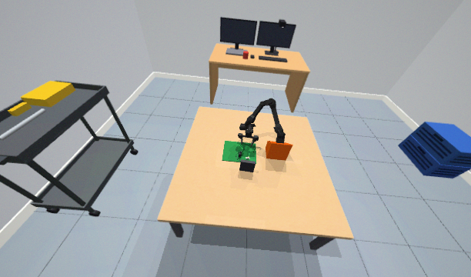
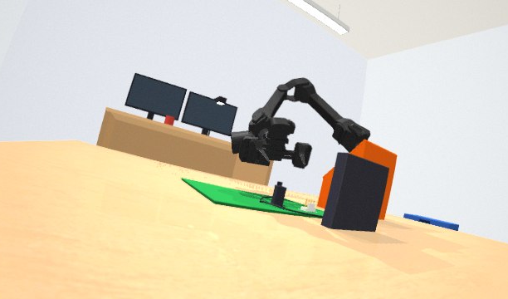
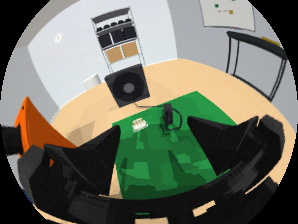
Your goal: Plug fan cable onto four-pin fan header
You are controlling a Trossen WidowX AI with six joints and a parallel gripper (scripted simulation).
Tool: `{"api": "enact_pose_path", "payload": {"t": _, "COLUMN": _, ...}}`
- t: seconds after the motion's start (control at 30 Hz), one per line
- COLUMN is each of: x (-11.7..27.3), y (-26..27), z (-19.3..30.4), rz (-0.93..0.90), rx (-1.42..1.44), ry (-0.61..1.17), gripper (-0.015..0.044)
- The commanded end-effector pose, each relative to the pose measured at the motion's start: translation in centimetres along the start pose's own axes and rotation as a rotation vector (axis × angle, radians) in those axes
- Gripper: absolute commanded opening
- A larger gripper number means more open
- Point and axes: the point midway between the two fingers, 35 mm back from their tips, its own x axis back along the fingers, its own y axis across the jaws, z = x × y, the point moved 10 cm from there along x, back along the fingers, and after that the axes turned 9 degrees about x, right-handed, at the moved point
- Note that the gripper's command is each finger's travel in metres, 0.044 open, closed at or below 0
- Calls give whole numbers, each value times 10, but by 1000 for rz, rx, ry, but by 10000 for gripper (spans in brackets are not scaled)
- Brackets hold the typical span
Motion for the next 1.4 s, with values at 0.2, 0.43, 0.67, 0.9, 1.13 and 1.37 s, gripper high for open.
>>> {"api": "enact_pose_path", "payload": {"t": 0.2, "x": -15, "y": -8, "z": -24, "rz": -139, "rx": -72, "ry": 202, "gripper": 440}}
{"api": "enact_pose_path", "payload": {"t": 0.43, "x": -23, "y": -13, "z": -41, "rz": -195, "rx": -106, "ry": 351, "gripper": 440}}
{"api": "enact_pose_path", "payload": {"t": 0.67, "x": -31, "y": -16, "z": -59, "rz": -219, "rx": -129, "ry": 509, "gripper": 440}}
{"api": "enact_pose_path", "payload": {"t": 0.9, "x": -37, "y": -18, "z": -78, "rz": -211, "rx": -143, "ry": 670, "gripper": 440}}
{"api": "enact_pose_path", "payload": {"t": 1.13, "x": -43, "y": -20, "z": -98, "rz": -170, "rx": -145, "ry": 829, "gripper": 440}}
{"api": "enact_pose_path", "payload": {"t": 1.37, "x": -49, "y": -20, "z": -119, "rz": -95, "rx": -137, "ry": 979, "gripper": 440}}
